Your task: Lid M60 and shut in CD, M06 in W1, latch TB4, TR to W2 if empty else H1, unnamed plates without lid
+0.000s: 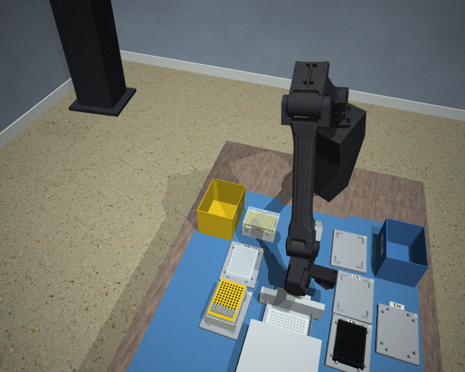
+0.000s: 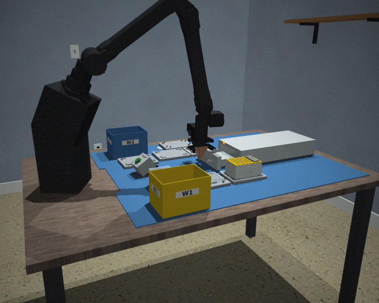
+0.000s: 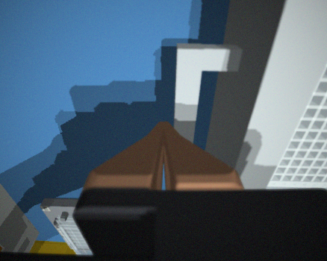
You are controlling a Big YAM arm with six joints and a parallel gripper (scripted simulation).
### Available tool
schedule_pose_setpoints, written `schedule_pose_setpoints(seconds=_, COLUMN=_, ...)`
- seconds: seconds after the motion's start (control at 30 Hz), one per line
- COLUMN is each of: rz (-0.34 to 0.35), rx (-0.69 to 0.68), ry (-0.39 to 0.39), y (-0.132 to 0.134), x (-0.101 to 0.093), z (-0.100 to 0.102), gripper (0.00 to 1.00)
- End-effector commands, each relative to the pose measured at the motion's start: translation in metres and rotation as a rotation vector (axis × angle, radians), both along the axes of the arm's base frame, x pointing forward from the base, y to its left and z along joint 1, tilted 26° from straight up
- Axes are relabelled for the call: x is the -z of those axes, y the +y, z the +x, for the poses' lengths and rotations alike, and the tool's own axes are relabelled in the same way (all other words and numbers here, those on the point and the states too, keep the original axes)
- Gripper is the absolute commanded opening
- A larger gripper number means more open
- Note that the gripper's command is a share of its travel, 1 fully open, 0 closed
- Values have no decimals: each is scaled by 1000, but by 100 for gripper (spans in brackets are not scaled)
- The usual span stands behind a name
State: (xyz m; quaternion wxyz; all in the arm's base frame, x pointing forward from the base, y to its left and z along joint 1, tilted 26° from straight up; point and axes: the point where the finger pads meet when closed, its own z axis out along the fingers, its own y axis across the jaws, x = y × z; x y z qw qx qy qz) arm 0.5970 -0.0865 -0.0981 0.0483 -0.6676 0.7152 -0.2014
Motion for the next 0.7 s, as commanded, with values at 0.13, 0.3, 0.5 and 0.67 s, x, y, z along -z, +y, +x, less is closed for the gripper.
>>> schedule_pose_setpoints(seconds=0.13, rz=2, rx=-8, ry=-49, y=10, x=-15, z=36, gripper=0)
schedule_pose_setpoints(seconds=0.3, rz=2, rx=-7, ry=-50, y=10, x=-17, z=41, gripper=0)
schedule_pose_setpoints(seconds=0.5, rz=2, rx=-8, ry=-53, y=10, x=-21, z=49, gripper=0)
schedule_pose_setpoints(seconds=0.67, rz=1, rx=-6, ry=-64, y=8, x=-22, z=51, gripper=0)
